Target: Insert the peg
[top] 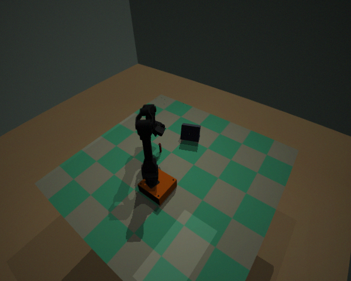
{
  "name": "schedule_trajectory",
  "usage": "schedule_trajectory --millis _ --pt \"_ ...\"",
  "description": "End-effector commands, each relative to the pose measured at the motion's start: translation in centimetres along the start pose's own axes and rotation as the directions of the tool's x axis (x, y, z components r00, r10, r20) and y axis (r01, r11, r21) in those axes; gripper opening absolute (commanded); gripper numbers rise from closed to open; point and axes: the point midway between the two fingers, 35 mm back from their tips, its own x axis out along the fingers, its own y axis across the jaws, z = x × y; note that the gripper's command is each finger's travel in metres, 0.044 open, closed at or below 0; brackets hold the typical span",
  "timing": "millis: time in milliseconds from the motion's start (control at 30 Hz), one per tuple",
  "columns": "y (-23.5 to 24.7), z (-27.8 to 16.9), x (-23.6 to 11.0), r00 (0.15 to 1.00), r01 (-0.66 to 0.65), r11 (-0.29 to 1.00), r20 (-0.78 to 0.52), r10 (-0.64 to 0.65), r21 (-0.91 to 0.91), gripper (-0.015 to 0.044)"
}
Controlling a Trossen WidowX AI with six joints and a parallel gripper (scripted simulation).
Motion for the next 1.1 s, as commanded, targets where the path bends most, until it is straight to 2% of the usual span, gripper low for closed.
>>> schedule_trajectory --millis 0,300,1067 --pt "0.4 1.5 -0.1 1.000 -0.015 1.000 0.011 0.015 0.021 0.0440" --pt "1.2 4.9 -0.1 0.999 -0.040 0.995 0.038 0.036 0.089 0.0440" --pt "1.4 5.0 3.1 0.999 -0.040 0.995 0.039 0.037 0.090 0.0440"
